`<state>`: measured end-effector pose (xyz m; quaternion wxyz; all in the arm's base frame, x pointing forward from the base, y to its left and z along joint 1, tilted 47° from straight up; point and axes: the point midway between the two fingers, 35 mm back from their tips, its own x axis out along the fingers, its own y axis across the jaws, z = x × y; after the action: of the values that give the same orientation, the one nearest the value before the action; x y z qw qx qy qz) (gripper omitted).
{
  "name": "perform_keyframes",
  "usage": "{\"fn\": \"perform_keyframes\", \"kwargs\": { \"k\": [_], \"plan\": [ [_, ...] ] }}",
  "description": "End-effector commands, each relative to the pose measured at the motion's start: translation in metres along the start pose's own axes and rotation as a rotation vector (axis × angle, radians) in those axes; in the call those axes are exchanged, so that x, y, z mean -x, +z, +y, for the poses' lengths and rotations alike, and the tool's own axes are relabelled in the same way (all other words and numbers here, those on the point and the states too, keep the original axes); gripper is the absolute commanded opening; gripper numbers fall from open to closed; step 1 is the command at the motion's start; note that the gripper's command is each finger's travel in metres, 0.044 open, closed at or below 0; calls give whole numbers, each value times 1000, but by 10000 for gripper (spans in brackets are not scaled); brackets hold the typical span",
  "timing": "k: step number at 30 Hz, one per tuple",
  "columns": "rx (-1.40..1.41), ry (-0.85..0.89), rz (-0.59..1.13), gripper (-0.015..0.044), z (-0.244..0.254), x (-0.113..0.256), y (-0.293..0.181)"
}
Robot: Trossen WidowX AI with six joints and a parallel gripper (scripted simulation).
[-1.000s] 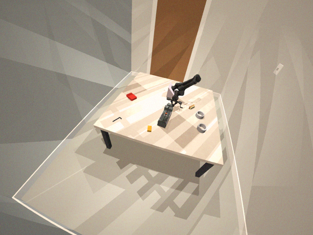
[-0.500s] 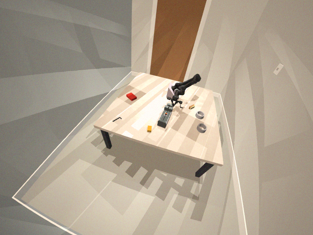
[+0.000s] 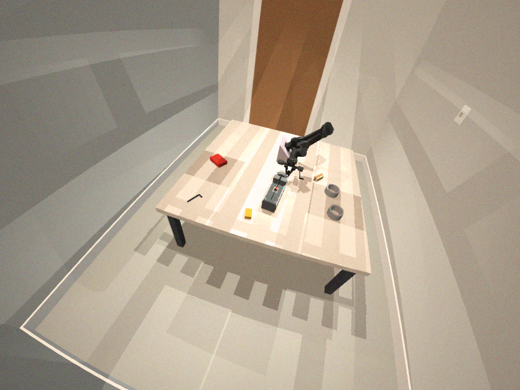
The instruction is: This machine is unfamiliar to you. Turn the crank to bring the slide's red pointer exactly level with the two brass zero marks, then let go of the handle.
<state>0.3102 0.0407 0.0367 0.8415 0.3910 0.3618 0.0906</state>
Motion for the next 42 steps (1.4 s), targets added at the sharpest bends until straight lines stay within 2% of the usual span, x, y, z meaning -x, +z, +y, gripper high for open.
{"fn": "perform_keyframes", "kwargs": {
  "k": [1,42],
  "plan": [
    [2,0,-8,0,-1,4,4],
    [2,-1,-8,0,-13,16,16]
  ]
}}
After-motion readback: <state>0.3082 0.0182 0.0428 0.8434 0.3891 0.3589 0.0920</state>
